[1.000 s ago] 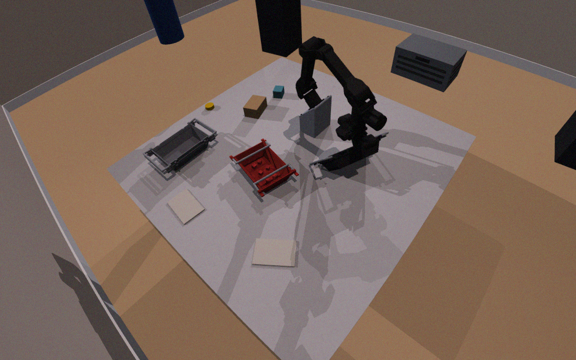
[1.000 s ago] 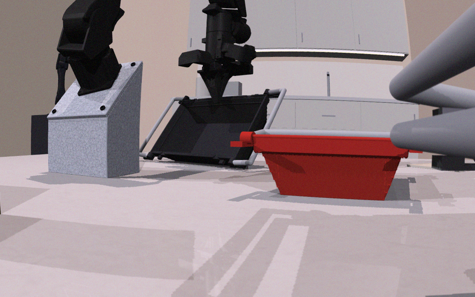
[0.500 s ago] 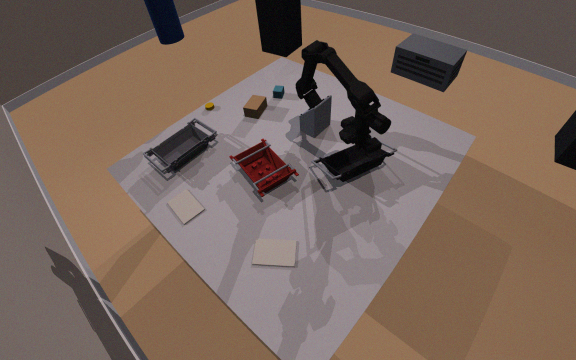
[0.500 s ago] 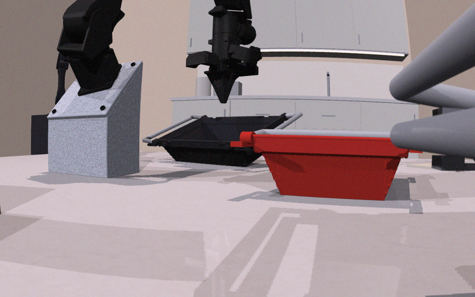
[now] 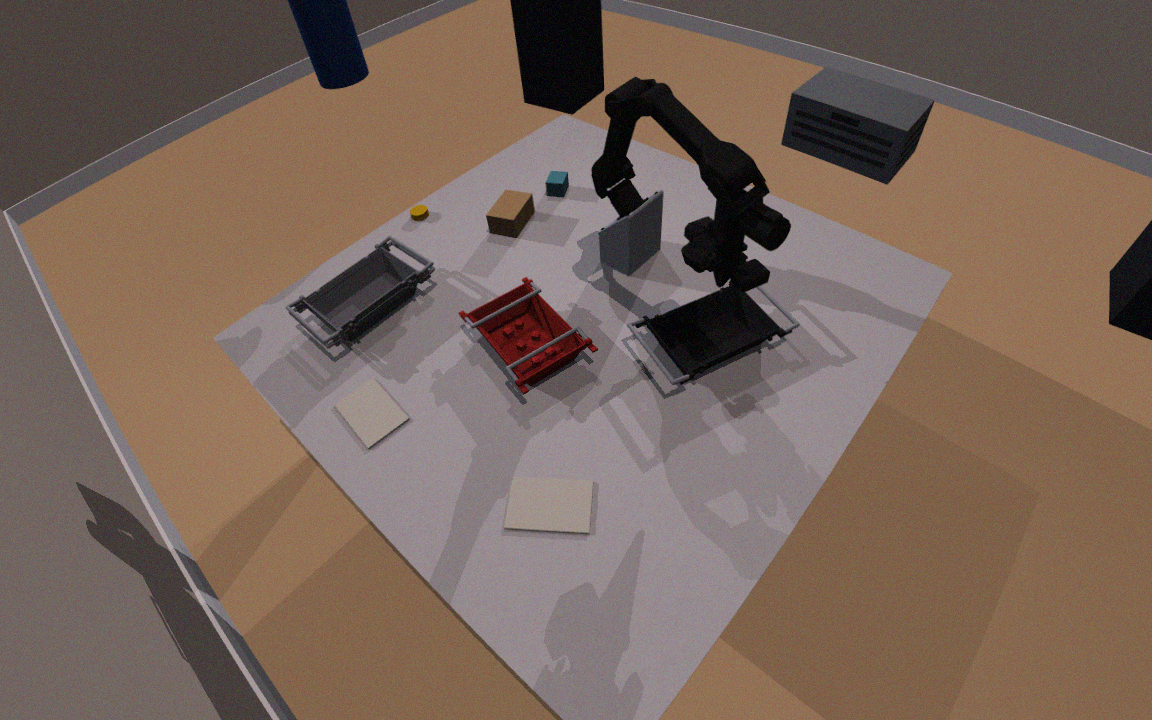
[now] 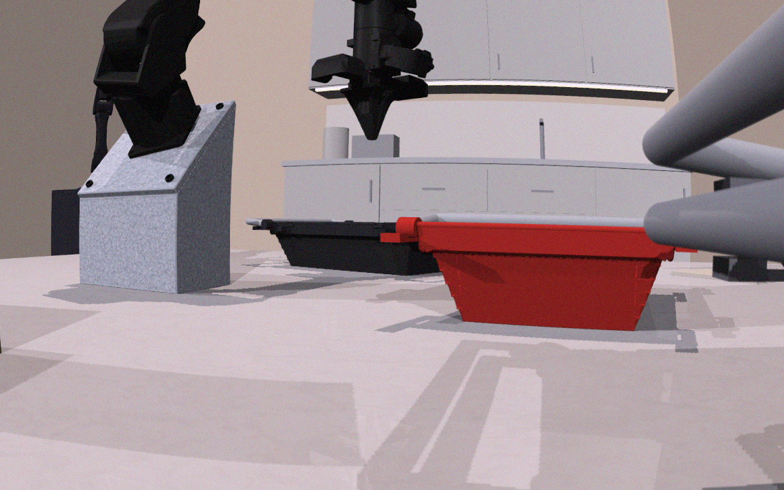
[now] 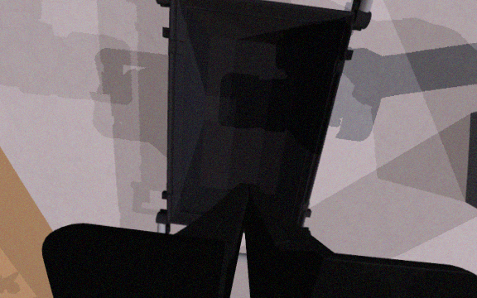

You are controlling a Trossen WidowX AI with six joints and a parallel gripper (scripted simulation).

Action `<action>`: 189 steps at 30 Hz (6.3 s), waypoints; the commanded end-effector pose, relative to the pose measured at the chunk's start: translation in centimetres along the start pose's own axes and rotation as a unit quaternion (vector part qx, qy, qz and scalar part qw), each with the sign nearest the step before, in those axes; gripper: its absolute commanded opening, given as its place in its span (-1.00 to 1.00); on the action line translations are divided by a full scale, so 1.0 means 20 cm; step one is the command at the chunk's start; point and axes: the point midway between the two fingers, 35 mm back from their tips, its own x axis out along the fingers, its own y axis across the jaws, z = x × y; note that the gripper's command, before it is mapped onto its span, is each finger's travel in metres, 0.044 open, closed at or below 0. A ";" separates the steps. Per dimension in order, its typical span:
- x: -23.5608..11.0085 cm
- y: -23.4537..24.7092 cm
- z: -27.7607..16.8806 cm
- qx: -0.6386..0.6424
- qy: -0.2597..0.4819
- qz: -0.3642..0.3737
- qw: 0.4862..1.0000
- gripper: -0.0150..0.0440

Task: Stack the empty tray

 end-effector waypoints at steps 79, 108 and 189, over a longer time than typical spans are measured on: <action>0.36 -0.38 0.00 0.001 0.002 -0.004 1.000 1.00; 0.79 -0.38 0.00 0.002 0.001 -0.005 1.000 1.00; 0.39 -0.37 0.00 0.002 0.002 -0.004 1.000 -0.49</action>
